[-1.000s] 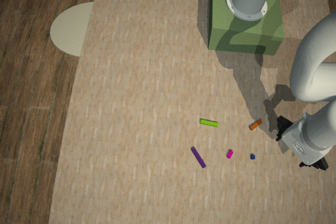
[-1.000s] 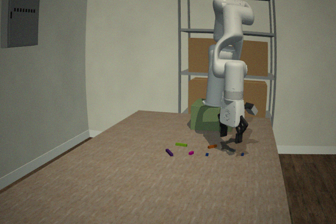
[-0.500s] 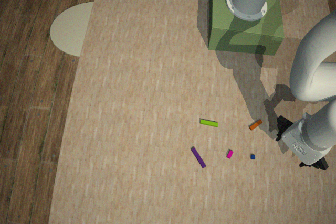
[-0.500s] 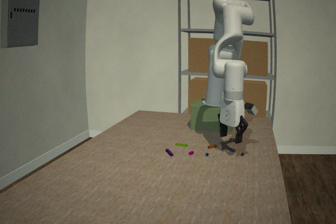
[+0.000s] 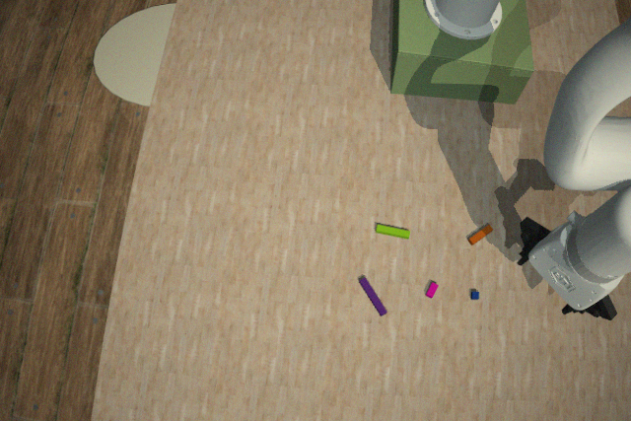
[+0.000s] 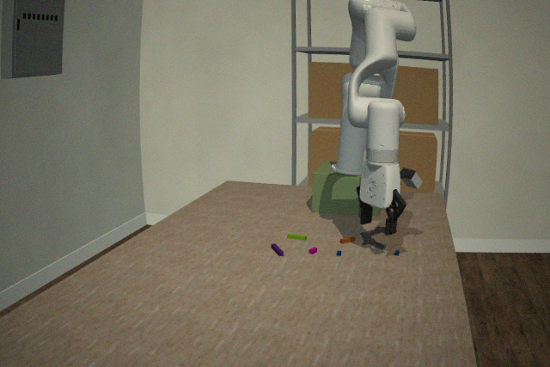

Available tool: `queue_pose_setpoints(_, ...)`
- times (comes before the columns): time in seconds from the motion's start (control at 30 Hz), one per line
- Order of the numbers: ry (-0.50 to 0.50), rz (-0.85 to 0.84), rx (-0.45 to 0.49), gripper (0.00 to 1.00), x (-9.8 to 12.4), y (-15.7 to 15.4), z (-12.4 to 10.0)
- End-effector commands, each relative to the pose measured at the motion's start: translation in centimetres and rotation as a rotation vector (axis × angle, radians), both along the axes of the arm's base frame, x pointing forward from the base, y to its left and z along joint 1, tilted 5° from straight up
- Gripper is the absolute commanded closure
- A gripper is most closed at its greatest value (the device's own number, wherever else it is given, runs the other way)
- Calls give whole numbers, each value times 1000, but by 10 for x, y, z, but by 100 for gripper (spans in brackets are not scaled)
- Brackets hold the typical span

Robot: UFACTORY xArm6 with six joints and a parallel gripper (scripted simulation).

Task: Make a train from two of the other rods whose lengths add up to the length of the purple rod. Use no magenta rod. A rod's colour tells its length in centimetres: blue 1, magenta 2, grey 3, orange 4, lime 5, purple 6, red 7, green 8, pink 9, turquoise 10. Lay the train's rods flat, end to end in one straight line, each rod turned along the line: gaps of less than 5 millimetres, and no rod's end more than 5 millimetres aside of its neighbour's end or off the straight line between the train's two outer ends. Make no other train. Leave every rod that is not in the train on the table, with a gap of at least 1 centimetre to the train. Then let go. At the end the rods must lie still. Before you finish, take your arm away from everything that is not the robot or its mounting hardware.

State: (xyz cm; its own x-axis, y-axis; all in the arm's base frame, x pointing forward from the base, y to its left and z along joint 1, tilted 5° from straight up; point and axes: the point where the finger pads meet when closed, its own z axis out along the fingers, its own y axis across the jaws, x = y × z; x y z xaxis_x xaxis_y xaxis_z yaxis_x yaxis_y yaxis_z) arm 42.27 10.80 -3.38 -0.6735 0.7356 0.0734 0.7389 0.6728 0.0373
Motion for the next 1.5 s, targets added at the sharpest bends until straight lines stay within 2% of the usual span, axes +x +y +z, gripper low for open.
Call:
queue_pose_setpoints(0.0, -4, 0, 1, 0, 2, 0, 1)
queue_pose_setpoints(0.6, -7, 36, 2, 0, 2, 0, 1)
queue_pose_setpoints(0.77, -22, 226, 5, 0, 2, 0, 1)
queue_pose_setpoints(0.83, -22, 226, 5, 0, 2, 0, 1)
queue_pose_setpoints(0.9, -31, 344, 8, 0, 2, 0, 1)
queue_pose_setpoints(1.33, -65, 765, 16, 0, 2, 1, 1)
queue_pose_setpoints(1.4, -65, 765, 16, 0, 2, 1, 1)
queue_pose_setpoints(1.47, -74, 886, 18, 0, 2, 1, 1)
